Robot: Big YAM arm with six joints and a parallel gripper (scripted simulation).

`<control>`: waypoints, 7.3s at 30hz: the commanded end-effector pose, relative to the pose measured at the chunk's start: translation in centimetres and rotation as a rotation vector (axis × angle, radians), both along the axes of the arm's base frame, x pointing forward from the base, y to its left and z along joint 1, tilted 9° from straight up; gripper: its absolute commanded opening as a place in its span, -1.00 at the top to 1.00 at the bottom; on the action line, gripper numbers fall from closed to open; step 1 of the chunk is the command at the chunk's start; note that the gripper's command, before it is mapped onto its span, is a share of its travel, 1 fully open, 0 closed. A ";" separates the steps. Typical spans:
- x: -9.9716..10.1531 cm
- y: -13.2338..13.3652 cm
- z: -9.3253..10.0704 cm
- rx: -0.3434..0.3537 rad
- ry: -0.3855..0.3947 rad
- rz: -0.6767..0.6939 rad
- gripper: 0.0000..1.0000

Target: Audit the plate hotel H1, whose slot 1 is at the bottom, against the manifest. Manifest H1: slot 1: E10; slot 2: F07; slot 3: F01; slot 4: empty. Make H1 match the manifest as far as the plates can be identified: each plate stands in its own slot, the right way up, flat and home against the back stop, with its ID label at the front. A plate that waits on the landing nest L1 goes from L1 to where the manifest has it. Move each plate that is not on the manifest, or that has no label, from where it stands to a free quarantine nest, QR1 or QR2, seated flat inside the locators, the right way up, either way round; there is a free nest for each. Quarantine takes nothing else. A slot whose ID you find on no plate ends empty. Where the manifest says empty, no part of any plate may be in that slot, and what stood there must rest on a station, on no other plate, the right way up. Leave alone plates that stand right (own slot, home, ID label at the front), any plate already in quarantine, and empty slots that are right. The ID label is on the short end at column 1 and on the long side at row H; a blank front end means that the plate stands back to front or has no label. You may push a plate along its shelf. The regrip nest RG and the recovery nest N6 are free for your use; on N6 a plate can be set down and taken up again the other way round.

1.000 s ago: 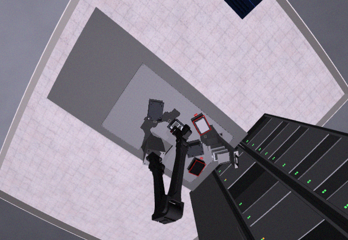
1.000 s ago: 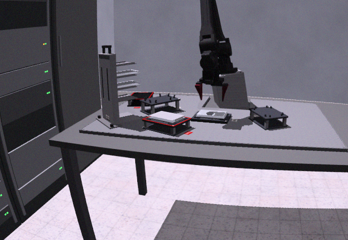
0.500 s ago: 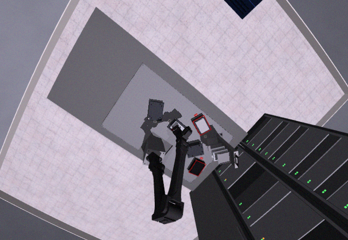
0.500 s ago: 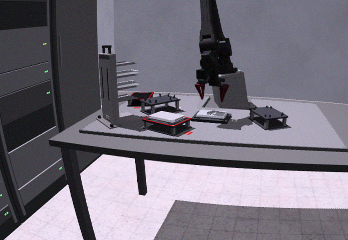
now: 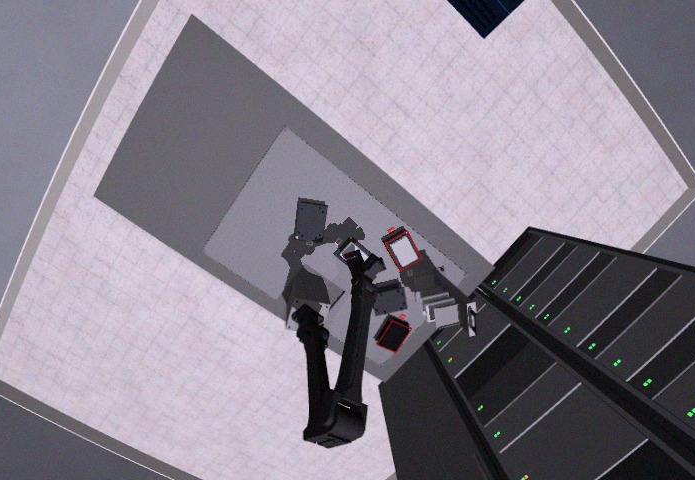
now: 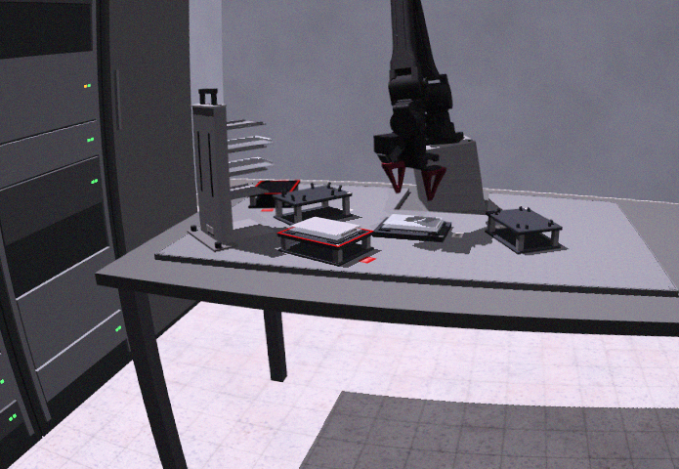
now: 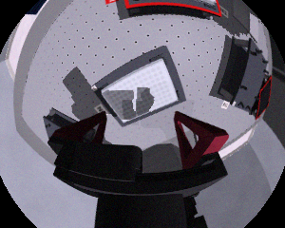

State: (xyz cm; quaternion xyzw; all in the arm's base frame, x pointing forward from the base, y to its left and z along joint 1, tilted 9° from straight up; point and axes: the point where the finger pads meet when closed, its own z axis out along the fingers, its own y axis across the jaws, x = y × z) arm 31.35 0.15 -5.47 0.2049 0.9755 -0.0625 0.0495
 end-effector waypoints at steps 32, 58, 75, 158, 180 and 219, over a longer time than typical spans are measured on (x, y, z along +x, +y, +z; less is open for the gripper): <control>2.3 0.0 1.0 0.077 -0.160 -0.841 -1.00; 0.9 -0.6 -1.6 0.082 -0.169 -1.078 -1.00; 0.5 -0.9 -3.7 0.076 -0.159 -1.069 -1.00; 0.8 -0.2 -3.6 0.085 -0.170 -1.064 -0.72; 1.3 0.0 -1.3 0.092 -0.181 -1.067 -0.72; 2.3 0.9 4.5 0.110 -0.205 -1.067 -0.72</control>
